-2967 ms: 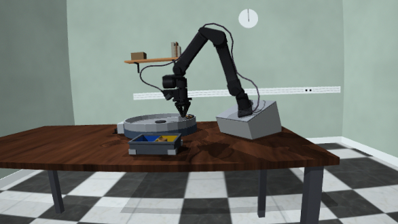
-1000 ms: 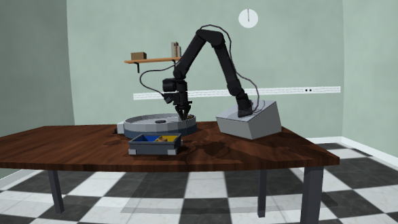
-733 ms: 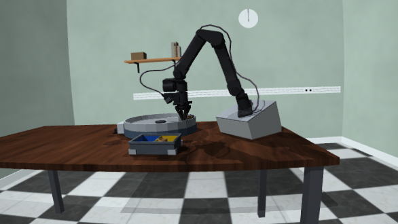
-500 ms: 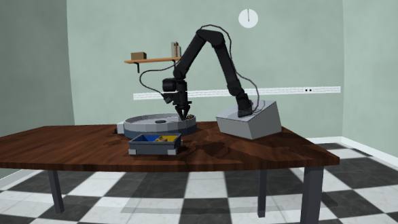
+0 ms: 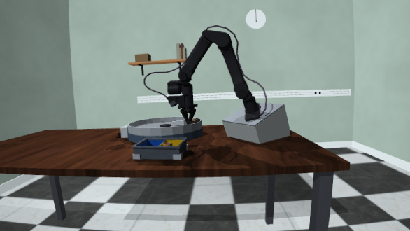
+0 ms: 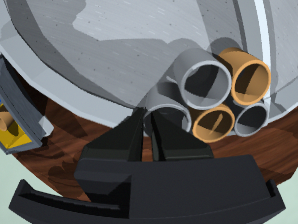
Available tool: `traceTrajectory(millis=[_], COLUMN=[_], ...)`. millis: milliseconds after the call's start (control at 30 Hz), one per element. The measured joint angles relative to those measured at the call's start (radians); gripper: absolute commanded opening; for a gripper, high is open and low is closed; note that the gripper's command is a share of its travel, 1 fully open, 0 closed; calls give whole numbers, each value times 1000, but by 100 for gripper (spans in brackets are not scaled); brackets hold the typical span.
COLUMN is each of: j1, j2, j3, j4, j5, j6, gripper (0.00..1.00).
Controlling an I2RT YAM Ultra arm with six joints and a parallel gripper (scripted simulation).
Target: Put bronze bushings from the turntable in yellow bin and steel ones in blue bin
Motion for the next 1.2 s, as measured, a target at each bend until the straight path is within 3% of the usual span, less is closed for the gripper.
traceTrajectory(millis=[1200], j1=[-1], j2=[-6], j3=[5], j4=[-14], j5=[1], j6=[-5], gripper=[0])
